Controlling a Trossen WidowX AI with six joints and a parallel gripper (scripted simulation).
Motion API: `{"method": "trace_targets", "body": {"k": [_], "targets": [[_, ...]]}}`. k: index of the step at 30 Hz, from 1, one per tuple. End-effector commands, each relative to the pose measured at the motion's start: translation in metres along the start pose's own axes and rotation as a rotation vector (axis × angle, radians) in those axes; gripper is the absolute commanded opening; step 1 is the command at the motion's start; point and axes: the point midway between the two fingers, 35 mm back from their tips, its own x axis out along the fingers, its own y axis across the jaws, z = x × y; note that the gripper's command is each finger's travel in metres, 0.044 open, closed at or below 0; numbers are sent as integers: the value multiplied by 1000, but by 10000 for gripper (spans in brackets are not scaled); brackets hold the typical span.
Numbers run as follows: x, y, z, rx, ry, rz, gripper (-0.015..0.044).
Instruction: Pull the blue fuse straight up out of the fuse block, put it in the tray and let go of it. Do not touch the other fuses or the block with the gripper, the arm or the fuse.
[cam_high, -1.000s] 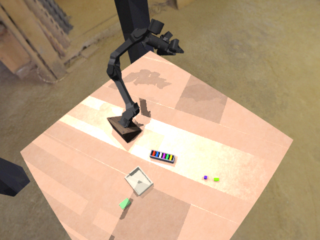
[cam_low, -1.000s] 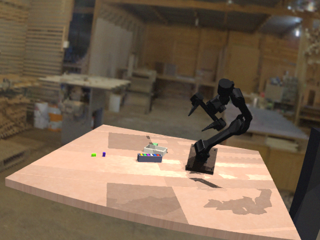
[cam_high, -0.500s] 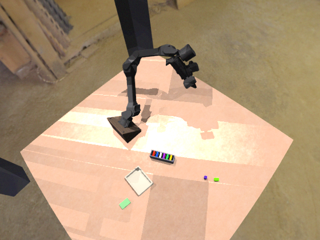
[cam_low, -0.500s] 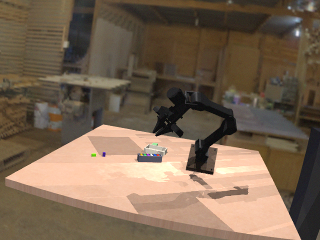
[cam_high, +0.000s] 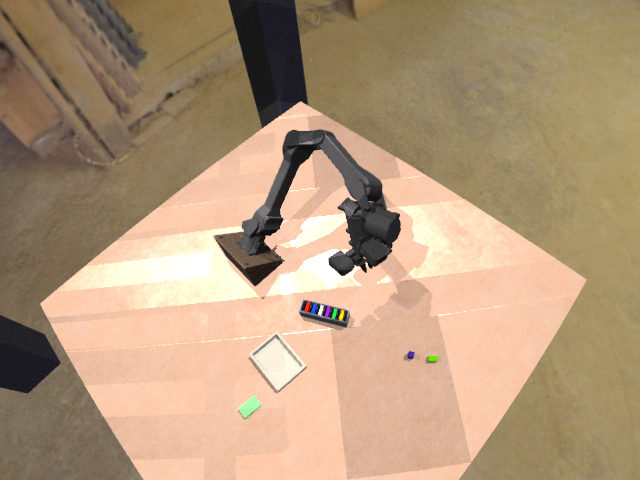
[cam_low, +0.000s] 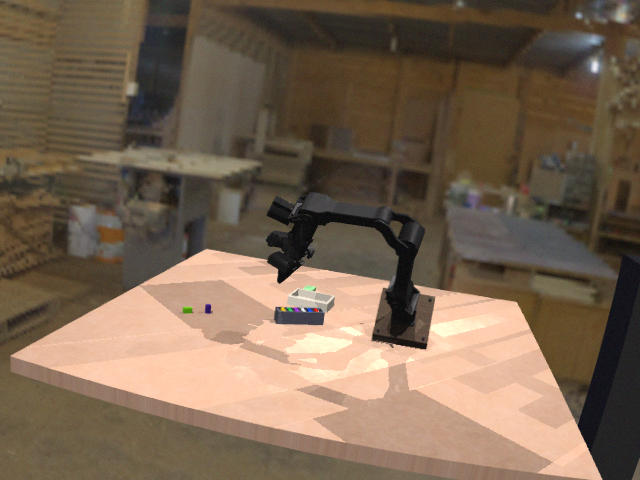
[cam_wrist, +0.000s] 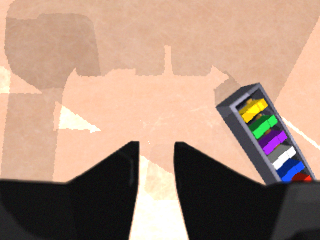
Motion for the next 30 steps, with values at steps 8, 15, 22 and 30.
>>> {"method": "trace_targets", "body": {"k": [8,15,22,30], "targets": [[72,-156,-46,868,308,-87,74],[73,-159,-57,923,329,-91,74],[79,-159,-59,923,329,-91,74],[86,-158,-61,923,329,-91,74]]}}
